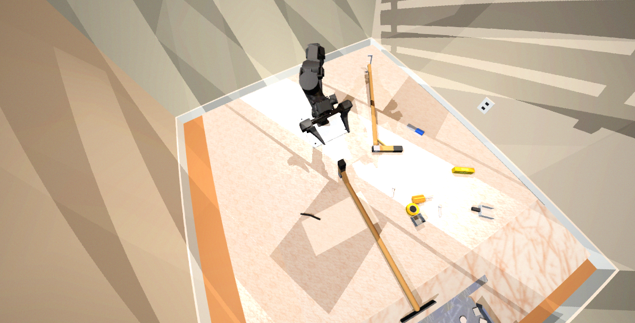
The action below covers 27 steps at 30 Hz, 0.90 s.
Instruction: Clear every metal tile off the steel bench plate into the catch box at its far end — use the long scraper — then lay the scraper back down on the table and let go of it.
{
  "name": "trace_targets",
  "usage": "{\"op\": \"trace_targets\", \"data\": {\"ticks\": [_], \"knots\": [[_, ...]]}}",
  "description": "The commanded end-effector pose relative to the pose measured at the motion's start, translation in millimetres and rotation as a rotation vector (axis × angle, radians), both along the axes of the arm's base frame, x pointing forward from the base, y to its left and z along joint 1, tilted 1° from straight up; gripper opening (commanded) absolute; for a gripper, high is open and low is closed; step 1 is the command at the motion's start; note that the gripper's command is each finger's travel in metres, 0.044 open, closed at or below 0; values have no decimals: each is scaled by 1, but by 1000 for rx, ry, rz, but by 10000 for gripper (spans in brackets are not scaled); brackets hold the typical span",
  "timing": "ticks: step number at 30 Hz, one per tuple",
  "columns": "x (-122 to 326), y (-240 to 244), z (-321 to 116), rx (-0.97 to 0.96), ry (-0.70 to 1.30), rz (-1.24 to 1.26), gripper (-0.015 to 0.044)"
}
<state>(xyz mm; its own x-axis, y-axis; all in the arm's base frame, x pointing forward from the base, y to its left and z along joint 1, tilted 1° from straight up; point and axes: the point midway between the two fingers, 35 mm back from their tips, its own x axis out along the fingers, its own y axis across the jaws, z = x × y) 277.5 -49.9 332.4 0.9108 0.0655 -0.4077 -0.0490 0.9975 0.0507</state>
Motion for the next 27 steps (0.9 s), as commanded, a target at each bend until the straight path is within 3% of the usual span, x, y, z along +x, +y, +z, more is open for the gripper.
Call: {"op": "trace_targets", "data": {"ticks": [1,12,27], "knots": [[-11,3,27,-2,-80,9,440],[-49,17,94,-42,-278,46,440],[-49,17,95,-43,-281,47,440]]}}
